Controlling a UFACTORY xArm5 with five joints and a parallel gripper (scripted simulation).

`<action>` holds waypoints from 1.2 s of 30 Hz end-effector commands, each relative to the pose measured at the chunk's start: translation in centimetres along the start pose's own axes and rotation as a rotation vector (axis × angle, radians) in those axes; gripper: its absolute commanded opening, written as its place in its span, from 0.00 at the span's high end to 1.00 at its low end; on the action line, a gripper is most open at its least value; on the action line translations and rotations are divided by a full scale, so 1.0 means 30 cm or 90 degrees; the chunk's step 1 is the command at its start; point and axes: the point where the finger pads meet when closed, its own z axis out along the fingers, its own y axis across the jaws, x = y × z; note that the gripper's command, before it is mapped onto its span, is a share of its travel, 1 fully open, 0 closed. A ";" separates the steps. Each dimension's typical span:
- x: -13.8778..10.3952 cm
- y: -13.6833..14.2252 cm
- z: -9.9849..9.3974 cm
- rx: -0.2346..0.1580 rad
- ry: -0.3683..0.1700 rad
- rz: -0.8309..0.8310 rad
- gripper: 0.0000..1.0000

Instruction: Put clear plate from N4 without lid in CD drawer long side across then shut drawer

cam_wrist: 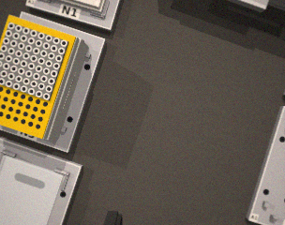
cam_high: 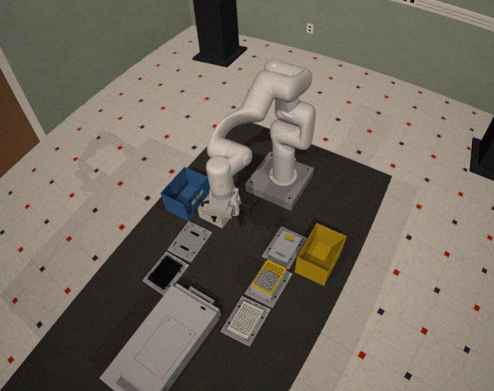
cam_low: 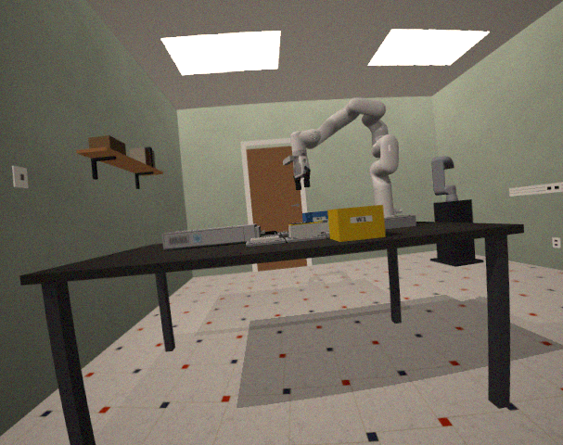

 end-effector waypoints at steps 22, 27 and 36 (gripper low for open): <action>-0.017 -0.005 -0.020 -0.008 0.004 0.213 0.00; -0.017 -0.005 -0.020 -0.008 0.004 0.213 0.00; -0.017 -0.005 -0.020 -0.008 0.004 0.213 0.00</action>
